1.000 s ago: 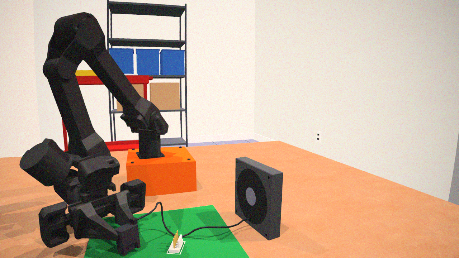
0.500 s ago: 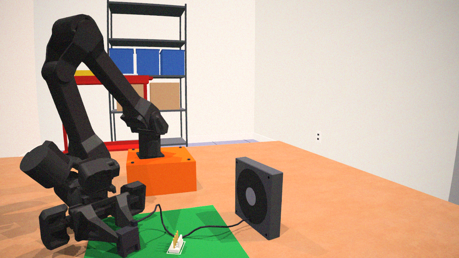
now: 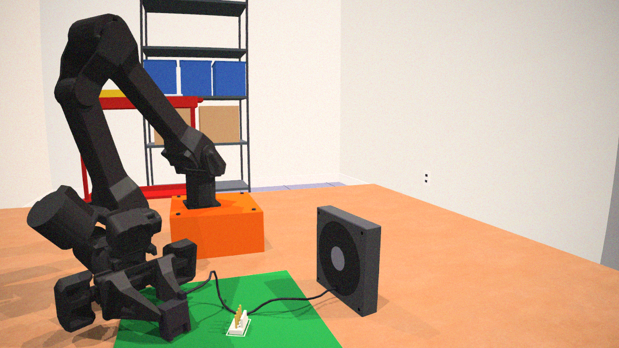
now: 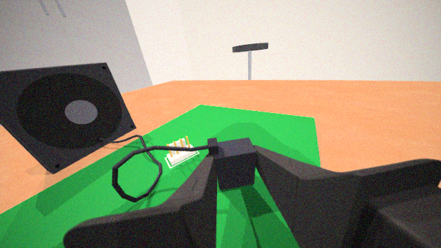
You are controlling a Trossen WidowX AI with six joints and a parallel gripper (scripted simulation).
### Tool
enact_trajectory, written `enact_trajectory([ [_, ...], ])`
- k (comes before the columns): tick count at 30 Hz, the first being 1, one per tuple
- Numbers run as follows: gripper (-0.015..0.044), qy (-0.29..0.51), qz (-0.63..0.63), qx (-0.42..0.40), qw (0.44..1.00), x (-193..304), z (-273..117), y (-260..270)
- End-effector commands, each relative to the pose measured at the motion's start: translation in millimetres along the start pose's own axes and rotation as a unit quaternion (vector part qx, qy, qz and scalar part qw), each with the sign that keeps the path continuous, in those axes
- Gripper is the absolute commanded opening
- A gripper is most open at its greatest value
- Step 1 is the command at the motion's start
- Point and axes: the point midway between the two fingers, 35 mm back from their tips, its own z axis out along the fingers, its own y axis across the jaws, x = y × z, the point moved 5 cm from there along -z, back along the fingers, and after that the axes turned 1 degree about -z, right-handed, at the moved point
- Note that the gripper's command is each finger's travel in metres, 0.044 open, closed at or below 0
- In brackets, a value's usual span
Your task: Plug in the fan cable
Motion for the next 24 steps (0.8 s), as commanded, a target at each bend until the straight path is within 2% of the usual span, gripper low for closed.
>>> enact_trajectory([
  [1, 0.0000, 0.000, 0.001, 0.000, 1.000, 0.0, 0.0, 0.2],
  [20, 0.0000, 0.000, 0.001, 0.000, 1.000, 0.0, 0.0, 0.2],
  [24, 0.0105, 0.000, 0.000, 0.000, 1.000, 0.0, 0.0, 0.0],
])
